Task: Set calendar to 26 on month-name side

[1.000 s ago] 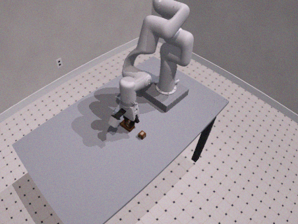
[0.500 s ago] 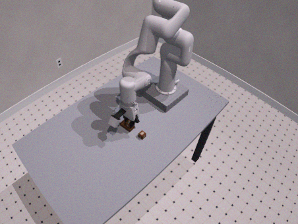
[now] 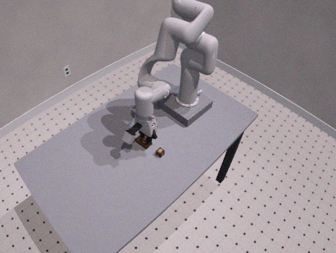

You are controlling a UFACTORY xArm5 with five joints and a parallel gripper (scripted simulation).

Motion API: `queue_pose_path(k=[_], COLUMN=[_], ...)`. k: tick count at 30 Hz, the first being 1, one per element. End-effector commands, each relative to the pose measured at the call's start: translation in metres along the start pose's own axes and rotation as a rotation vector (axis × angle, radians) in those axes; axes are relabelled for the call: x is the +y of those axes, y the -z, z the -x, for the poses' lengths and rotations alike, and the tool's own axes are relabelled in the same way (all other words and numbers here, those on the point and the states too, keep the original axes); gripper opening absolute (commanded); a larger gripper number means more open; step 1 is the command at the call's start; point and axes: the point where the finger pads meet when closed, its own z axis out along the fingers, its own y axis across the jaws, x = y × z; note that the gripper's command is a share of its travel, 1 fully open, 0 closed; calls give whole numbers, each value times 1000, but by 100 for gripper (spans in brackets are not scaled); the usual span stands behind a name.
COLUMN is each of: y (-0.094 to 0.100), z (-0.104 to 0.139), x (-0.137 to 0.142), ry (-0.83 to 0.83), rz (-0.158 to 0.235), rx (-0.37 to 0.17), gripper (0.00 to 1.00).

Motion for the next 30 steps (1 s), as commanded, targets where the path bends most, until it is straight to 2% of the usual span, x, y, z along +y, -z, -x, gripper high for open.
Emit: queue_pose_path(k=[1,30], y=[0,-9], z=[-1,-1], x=[0,0], ry=[0,0], rz=[0,0], rx=[3,3], gripper=[27,27])
